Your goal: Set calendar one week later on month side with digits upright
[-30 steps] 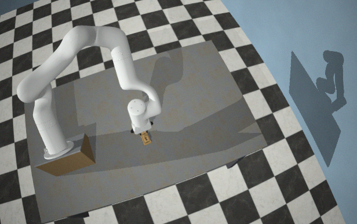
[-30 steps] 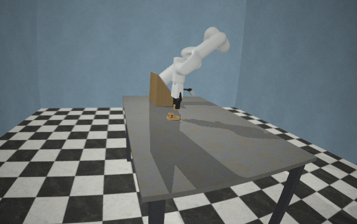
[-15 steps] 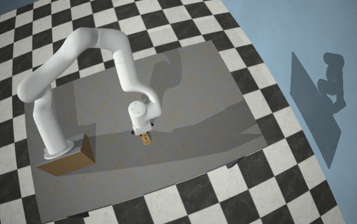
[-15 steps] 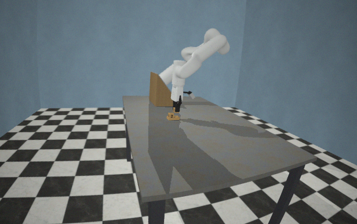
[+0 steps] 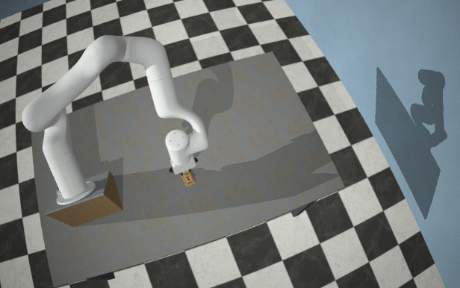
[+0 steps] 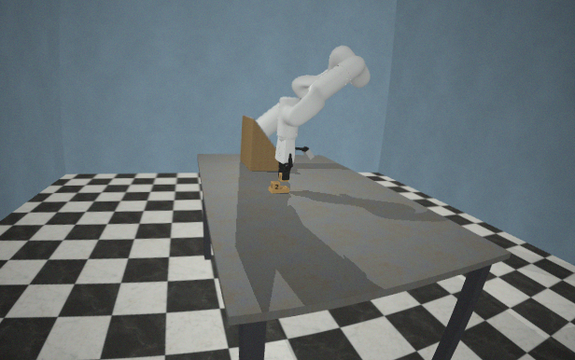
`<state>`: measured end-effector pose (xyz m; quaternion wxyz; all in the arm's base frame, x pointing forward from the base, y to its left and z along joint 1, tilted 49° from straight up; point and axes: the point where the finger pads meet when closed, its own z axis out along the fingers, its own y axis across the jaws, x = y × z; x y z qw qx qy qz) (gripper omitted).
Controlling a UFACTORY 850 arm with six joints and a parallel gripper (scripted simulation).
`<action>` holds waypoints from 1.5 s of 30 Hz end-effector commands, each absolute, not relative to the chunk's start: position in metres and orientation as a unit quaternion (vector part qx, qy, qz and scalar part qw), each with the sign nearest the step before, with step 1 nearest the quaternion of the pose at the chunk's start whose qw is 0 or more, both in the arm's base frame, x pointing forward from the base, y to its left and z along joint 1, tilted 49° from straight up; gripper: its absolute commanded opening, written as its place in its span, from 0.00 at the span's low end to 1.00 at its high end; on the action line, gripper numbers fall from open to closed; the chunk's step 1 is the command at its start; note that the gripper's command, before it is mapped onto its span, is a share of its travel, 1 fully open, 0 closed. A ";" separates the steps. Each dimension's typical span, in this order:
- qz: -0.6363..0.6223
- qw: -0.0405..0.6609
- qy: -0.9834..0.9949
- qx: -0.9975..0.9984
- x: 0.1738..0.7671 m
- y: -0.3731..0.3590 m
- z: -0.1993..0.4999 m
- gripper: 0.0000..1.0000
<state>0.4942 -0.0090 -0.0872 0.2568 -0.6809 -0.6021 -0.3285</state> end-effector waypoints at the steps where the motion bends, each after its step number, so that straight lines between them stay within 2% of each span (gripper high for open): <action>1: -0.329 0.256 -0.602 -0.681 0.495 -0.010 -0.087 0.29; 45: -0.329 0.256 -0.602 -0.681 0.496 -0.001 -0.094 0.29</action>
